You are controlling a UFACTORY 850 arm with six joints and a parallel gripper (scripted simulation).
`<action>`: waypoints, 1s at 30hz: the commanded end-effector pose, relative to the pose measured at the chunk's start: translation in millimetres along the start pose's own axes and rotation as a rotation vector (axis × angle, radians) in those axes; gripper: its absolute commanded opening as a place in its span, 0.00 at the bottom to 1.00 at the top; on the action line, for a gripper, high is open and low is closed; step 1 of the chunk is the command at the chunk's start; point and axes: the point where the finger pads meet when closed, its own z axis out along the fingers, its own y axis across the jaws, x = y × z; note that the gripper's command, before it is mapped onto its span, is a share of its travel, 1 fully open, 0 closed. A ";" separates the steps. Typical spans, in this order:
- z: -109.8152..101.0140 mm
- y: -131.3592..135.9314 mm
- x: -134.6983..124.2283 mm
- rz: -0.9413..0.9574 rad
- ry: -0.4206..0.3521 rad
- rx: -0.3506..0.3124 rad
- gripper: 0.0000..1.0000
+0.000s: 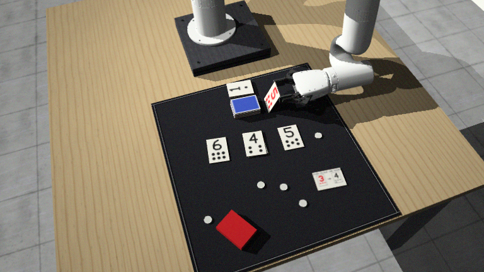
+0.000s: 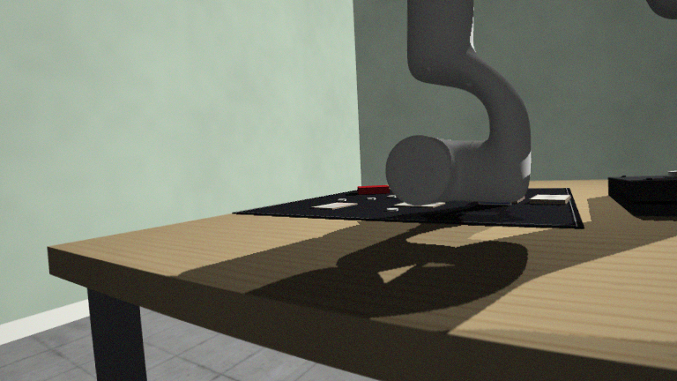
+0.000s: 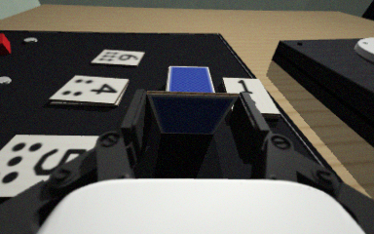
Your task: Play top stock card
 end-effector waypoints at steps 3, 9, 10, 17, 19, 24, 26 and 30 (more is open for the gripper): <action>-0.3 -0.4 0.3 0.001 -0.001 0.000 0.73; -0.3 -0.4 0.3 0.001 -0.001 0.000 0.73; -0.3 -0.4 0.3 0.001 -0.001 0.000 1.00; -0.3 -0.4 0.3 0.001 -0.001 0.000 1.00; -0.3 -0.4 0.3 0.001 -0.001 0.000 1.00; -0.3 -0.4 0.3 0.001 -0.001 0.000 1.00; -0.3 -0.4 0.3 0.001 -0.001 0.000 1.00; -0.3 -0.4 0.3 0.001 -0.001 0.000 1.00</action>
